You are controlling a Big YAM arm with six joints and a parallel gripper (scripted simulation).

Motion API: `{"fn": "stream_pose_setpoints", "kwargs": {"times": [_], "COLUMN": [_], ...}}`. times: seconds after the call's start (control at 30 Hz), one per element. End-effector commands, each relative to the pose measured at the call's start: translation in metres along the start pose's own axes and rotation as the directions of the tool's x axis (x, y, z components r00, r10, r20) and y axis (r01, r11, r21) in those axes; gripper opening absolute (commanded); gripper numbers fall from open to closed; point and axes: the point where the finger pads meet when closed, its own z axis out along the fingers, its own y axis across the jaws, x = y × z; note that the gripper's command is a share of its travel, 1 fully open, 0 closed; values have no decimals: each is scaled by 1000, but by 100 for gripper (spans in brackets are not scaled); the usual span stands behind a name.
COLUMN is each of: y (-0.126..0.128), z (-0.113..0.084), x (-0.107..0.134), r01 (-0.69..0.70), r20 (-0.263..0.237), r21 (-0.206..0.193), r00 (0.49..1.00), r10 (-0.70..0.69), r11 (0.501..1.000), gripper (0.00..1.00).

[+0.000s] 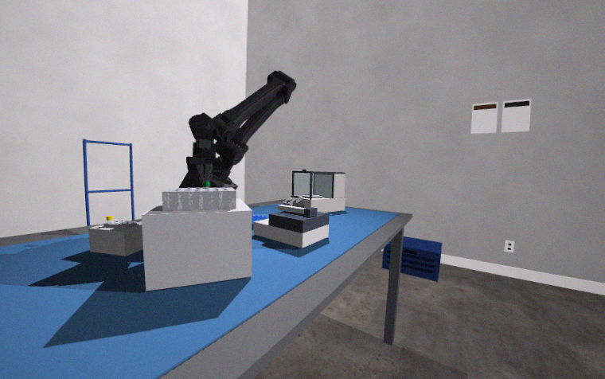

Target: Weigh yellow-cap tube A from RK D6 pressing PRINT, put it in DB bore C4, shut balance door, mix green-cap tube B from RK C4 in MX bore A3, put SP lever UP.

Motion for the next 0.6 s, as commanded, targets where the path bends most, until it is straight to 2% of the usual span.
{"fn": "stream_pose_setpoints", "kwargs": {"times": [0.0,0.3,0.57], "y": [1,2,1], "z": [8,20,34], "x": [-5,-2,-11], "r01": [9,5,14], "r20": [8,4,16], "r21": [-7,-8,-8], "r00": [1000,1000,1000], "r10": [-9,-5,-14], "r11": [1000,1000,1000], "gripper": [0,0,0]}}
